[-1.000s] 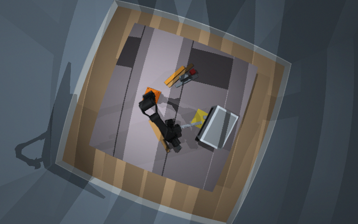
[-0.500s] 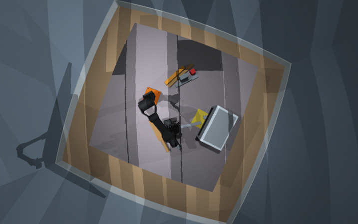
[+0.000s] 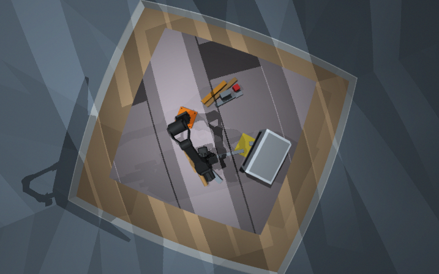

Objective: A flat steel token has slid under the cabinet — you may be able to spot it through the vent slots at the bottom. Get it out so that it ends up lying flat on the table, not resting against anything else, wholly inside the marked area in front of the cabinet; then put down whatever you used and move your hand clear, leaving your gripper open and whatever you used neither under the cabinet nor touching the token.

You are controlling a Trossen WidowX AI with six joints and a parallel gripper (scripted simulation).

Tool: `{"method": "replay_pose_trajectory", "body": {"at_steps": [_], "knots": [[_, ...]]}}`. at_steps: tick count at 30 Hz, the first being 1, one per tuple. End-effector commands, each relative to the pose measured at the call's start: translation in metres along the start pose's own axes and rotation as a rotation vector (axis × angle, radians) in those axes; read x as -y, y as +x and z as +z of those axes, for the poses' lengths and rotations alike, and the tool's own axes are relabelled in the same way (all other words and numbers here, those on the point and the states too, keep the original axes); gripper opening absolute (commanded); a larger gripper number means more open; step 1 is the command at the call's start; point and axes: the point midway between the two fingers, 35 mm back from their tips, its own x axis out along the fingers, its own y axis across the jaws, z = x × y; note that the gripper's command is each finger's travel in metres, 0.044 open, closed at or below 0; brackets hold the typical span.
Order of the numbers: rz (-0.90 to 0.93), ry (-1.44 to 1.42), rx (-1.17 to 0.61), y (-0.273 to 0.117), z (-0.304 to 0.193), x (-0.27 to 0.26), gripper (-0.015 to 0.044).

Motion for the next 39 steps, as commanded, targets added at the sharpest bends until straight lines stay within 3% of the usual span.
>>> {"method": "replay_pose_trajectory", "body": {"at_steps": [1, 39], "knots": [[-0.005, -0.001, -0.001, -0.002, -0.007, 0.0, 0.0], [-0.004, -0.125, -0.004, -0.003, -0.034, 0.001, 0.0]]}}
